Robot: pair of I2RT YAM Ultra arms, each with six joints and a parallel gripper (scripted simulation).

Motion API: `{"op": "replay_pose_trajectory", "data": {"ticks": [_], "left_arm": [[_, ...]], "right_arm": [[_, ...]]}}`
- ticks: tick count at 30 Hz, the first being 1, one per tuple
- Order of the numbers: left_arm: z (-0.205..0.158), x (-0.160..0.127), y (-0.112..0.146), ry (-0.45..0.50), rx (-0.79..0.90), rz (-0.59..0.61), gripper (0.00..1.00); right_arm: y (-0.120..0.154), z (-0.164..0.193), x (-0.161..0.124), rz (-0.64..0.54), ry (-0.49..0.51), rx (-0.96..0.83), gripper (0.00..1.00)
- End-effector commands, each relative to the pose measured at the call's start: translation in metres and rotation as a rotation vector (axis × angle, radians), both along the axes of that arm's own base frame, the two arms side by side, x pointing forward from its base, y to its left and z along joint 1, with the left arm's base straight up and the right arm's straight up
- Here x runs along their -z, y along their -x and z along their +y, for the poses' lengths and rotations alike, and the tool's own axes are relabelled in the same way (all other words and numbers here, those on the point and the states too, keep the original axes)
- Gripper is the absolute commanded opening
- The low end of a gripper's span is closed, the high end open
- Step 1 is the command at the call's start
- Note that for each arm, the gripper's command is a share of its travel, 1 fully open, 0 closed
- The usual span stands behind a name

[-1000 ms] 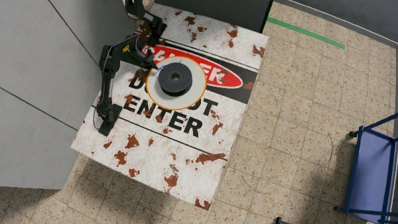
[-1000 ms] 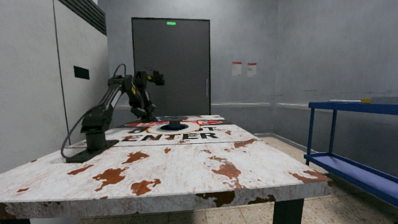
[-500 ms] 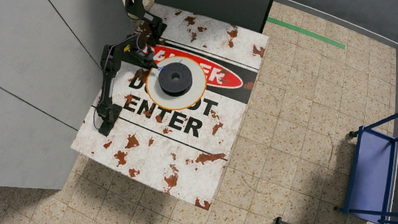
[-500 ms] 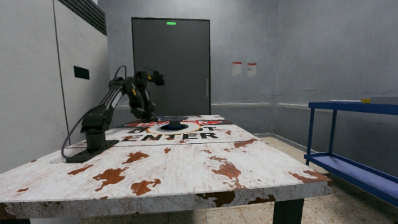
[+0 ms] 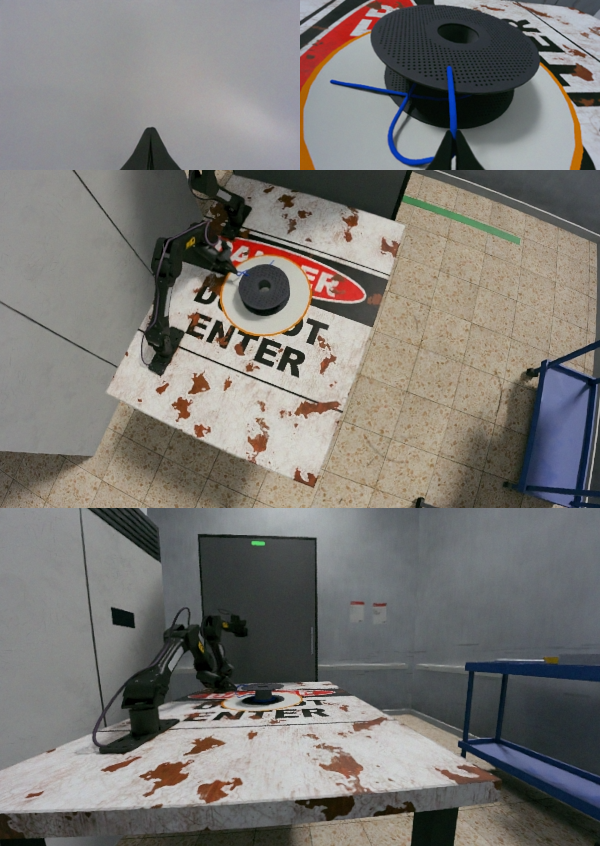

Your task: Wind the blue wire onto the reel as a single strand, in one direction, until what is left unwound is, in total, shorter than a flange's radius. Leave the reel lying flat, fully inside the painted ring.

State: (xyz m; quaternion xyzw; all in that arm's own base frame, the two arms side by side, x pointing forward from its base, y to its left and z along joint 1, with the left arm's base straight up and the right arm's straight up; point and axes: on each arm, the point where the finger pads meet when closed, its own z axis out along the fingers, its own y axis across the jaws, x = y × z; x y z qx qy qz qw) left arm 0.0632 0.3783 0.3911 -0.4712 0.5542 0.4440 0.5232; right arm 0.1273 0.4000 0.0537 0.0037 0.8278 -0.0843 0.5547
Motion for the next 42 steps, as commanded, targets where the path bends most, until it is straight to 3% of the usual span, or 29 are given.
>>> {"op": "replay_pose_trajectory", "data": {"ticks": [1,16,42], "left_arm": [[-0.002,-0.016,0.002,-0.058,0.000,-0.008,0.00],[-0.002,-0.016,0.002,-0.058,0.000,-0.008,0.00],[-0.002,-0.016,0.002,-0.058,0.000,-0.008,0.00]], "right_arm": [[-0.001,0.004,-0.013,-0.028,-0.019,-0.015,0.00],[-0.003,0.002,0.025,-0.028,-0.019,-0.015,0.00],[-0.003,0.007,0.030,-0.028,-0.019,-0.015,0.00]]}}
